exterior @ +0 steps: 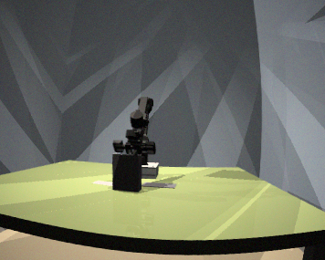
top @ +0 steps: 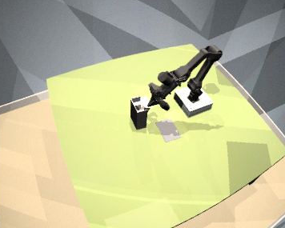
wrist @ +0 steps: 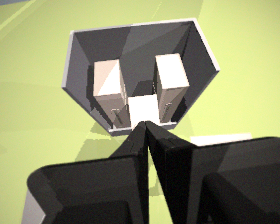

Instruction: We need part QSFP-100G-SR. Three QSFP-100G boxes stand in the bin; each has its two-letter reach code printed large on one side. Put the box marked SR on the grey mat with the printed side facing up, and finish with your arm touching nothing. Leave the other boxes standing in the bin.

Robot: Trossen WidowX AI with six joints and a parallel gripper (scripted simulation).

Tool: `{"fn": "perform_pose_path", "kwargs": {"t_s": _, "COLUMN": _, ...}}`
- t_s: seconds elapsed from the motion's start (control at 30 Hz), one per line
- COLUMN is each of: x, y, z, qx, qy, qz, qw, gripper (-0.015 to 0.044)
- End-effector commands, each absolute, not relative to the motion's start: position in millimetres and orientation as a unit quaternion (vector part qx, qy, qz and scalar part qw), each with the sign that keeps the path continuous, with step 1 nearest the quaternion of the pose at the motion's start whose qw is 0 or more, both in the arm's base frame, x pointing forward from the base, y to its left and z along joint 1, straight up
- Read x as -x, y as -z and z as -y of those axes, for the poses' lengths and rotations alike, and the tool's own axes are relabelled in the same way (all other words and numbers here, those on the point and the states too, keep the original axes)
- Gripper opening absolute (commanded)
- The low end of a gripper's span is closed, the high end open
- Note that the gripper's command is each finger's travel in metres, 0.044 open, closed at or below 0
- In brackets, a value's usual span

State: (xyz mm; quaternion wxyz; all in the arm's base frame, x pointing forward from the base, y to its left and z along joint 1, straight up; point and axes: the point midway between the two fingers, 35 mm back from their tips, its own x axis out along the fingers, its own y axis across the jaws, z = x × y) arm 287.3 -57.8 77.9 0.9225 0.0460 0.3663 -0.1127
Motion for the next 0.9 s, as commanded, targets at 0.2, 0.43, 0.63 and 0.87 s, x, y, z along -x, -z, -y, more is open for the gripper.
{"fn": "perform_pose_path", "kwargs": {"t_s": 0.2, "x": -284, "y": -86, "z": 58, "qx": -0.048, "qy": 0.114, "qz": -0.372, "qw": 0.92, "gripper": 0.0}}
{"fn": "perform_pose_path", "kwargs": {"t_s": 0.43, "x": -265, "y": -86, "z": 53, "qx": -0.048, "qy": 0.114, "qz": -0.373, "qw": 0.92, "gripper": 0.0}}
{"fn": "perform_pose_path", "kwargs": {"t_s": 0.63, "x": -268, "y": -87, "z": 53, "qx": -0.047, "qy": 0.112, "qz": -0.371, "qw": 0.921, "gripper": 0.0}}
{"fn": "perform_pose_path", "kwargs": {"t_s": 0.87, "x": -268, "y": -87, "z": 53, "qx": -0.047, "qy": 0.112, "qz": -0.371, "qw": 0.921, "gripper": 0.0}}
